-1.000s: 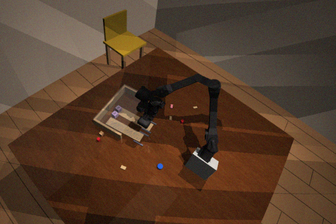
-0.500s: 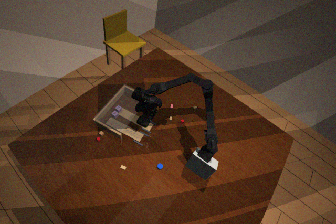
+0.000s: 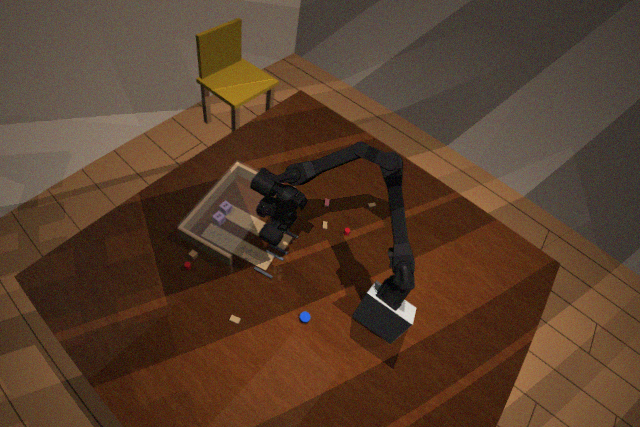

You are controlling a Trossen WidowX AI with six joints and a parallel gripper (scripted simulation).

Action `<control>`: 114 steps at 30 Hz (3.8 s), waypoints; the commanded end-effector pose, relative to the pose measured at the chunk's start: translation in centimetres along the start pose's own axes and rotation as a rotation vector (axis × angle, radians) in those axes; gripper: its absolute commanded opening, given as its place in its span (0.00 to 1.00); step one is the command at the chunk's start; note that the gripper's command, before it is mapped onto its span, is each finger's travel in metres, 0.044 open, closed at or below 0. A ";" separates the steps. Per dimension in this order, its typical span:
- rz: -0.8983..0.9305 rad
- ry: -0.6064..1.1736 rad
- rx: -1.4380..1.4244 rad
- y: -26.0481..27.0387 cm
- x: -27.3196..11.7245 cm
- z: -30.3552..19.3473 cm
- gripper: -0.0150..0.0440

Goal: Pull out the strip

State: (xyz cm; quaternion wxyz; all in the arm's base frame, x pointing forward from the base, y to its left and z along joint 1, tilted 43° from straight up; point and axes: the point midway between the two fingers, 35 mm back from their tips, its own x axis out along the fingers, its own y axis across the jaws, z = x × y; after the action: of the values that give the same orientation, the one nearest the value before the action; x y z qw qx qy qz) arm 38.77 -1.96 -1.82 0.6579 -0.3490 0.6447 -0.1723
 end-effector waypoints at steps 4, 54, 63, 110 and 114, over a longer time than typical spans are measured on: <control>0.000 0.005 -0.010 0.2 1.3 -0.2 0.25; -0.002 0.006 -0.010 0.3 4.1 -0.2 0.25; -0.002 0.006 -0.010 0.3 4.2 -0.2 0.25; -0.003 0.008 -0.012 0.3 4.4 -6.9 0.25; -0.003 0.009 -0.013 0.3 4.5 -7.6 0.25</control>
State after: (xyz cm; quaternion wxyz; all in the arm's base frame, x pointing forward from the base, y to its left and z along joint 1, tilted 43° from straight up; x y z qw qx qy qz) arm 33.09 -6.08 -4.44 0.6619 -0.3507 0.6400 -0.1711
